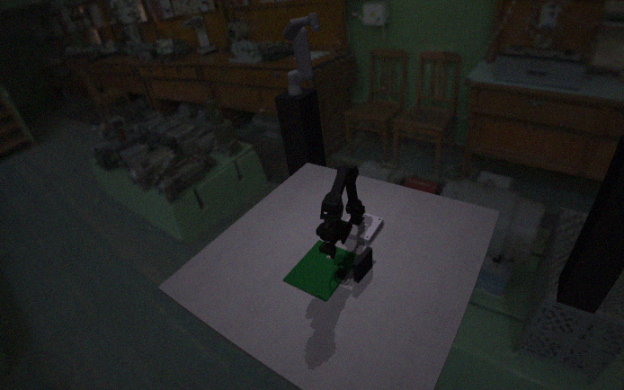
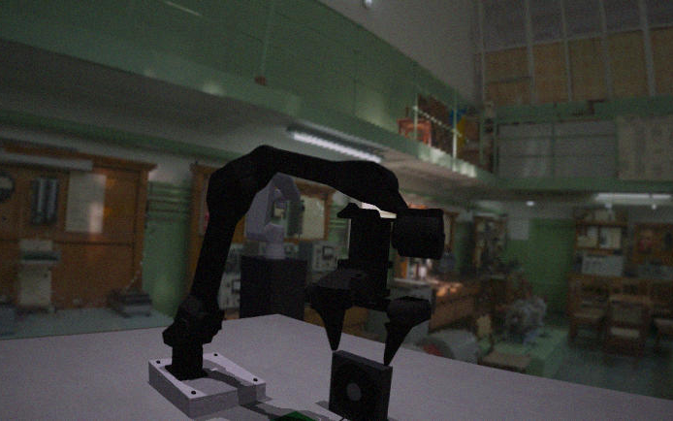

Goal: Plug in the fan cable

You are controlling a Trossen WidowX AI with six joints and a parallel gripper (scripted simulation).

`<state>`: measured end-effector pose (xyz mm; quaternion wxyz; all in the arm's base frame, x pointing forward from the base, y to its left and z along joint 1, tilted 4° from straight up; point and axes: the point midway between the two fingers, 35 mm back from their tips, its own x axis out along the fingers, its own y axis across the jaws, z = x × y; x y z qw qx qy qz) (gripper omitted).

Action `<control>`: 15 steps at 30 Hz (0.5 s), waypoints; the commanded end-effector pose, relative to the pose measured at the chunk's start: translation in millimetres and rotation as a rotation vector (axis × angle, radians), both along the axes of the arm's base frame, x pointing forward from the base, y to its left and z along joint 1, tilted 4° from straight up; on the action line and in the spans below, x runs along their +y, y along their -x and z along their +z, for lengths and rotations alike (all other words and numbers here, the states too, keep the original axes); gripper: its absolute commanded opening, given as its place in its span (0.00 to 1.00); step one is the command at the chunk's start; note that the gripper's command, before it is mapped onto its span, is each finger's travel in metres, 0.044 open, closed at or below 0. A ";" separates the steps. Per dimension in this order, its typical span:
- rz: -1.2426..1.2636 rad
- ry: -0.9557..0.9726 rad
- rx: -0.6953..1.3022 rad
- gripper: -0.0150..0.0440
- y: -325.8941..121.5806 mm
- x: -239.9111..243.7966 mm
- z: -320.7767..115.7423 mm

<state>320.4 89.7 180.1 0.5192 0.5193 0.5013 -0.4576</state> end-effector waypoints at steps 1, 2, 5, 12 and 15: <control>-0.118 -0.003 -0.012 1.00 -2.7 2.1 7.9; -0.118 -0.003 -0.012 1.00 -2.7 2.1 7.9; -0.118 -0.003 -0.012 1.00 -2.7 2.1 7.9; -0.118 -0.003 -0.013 1.00 -9.5 4.4 -22.7; -0.118 -0.003 -0.013 1.00 -13.1 5.8 -58.5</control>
